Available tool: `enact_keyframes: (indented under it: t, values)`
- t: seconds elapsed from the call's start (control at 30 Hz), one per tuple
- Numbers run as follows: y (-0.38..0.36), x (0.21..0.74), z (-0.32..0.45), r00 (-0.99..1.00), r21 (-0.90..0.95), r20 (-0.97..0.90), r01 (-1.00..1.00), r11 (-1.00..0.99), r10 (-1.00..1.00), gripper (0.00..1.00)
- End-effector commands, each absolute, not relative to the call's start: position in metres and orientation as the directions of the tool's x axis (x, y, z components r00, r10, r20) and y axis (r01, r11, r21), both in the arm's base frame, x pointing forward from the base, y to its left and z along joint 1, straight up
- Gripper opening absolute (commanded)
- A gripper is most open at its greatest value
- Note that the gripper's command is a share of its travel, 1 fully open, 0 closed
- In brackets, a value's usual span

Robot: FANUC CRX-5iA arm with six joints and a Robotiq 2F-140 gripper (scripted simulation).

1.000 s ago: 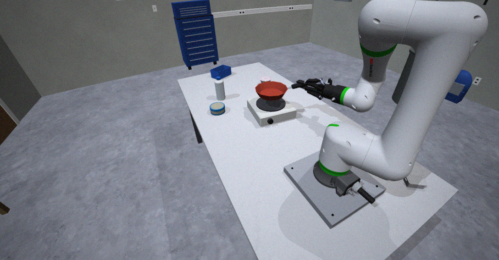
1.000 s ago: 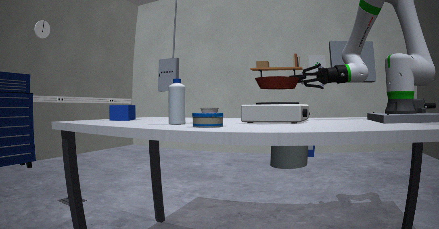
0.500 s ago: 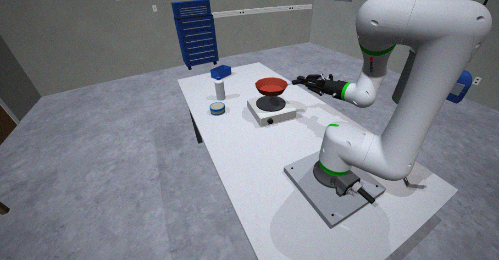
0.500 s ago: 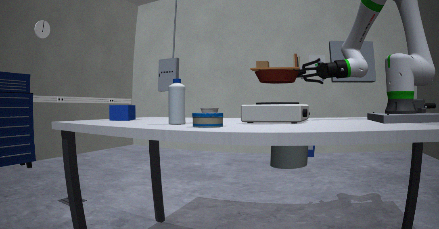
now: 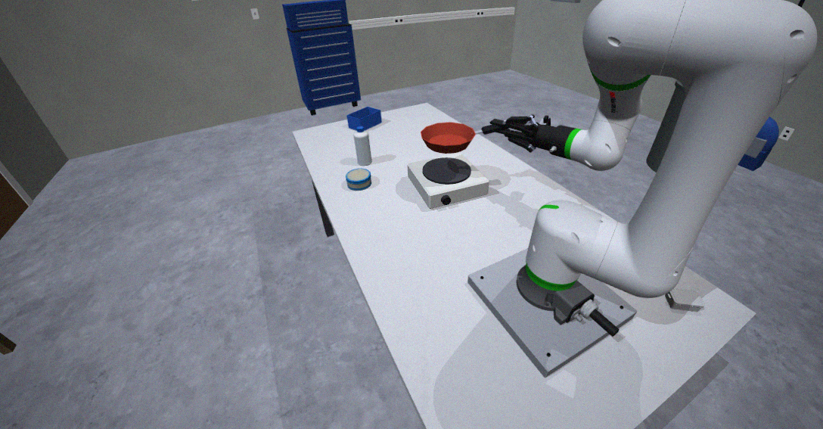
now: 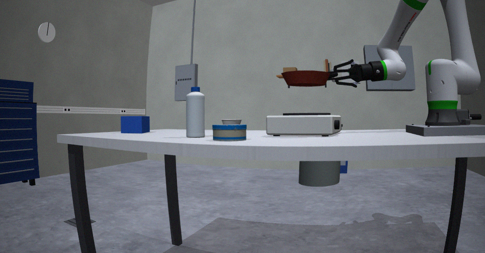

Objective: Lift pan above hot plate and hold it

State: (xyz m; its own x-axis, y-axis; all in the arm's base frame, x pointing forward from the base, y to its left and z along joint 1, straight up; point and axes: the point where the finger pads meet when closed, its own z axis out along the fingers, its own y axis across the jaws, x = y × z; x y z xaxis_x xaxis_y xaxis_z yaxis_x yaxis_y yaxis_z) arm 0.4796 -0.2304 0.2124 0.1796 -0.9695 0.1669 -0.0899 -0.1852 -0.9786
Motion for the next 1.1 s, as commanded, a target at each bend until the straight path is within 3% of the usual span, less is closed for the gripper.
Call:
enact_keyframes:
  t: [0.0,1.07]
  values:
    - [-0.231,0.48,0.218,0.179,-0.979,0.168,-0.088,-0.186,-0.969,0.1]
    - [-0.231,0.48,0.242,0.179,-0.979,0.168,-0.088,-0.186,-0.969,0.1]
